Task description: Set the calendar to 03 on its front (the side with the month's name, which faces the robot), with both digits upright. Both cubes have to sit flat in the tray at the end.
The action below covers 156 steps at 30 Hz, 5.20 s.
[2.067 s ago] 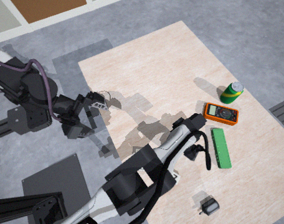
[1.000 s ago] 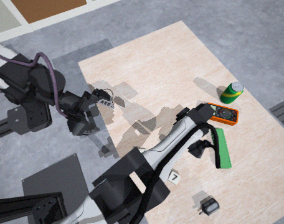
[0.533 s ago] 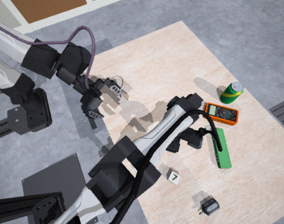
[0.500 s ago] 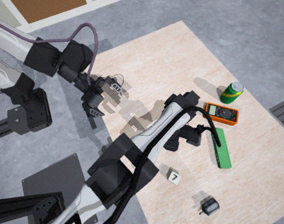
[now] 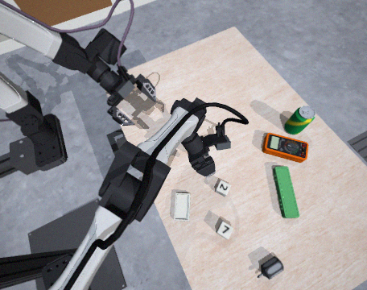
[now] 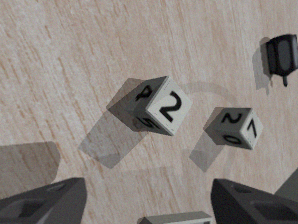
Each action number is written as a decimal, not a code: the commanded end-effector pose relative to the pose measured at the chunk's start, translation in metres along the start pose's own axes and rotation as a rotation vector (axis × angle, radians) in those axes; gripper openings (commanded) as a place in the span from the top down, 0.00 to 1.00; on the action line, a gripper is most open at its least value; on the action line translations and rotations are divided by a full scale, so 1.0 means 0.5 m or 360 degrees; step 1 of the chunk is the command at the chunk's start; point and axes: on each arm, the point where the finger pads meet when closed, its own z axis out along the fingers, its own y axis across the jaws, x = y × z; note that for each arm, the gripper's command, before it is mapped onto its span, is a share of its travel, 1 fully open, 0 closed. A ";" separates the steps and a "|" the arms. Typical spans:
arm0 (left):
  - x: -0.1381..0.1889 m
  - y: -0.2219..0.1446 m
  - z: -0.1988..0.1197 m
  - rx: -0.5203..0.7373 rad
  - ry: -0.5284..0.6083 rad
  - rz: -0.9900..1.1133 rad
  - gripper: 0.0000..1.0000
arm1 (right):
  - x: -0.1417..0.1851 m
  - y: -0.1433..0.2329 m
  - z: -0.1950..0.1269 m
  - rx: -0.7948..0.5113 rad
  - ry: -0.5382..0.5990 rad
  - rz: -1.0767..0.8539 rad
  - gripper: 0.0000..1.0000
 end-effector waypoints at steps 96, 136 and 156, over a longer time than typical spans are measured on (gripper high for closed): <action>-0.043 0.057 0.072 0.0170 -0.0223 -0.0072 0.00 | -0.043 -0.032 0.190 -0.0726 0.0865 0.1252 0.58; -0.041 0.050 0.063 0.0202 -0.0253 -0.0083 0.00 | -0.044 -0.053 0.170 -0.0962 0.0517 -0.0047 0.69; -0.041 0.050 0.063 0.0202 -0.0253 -0.0084 0.00 | -0.023 -0.020 0.208 -0.1094 0.0187 -0.1087 0.69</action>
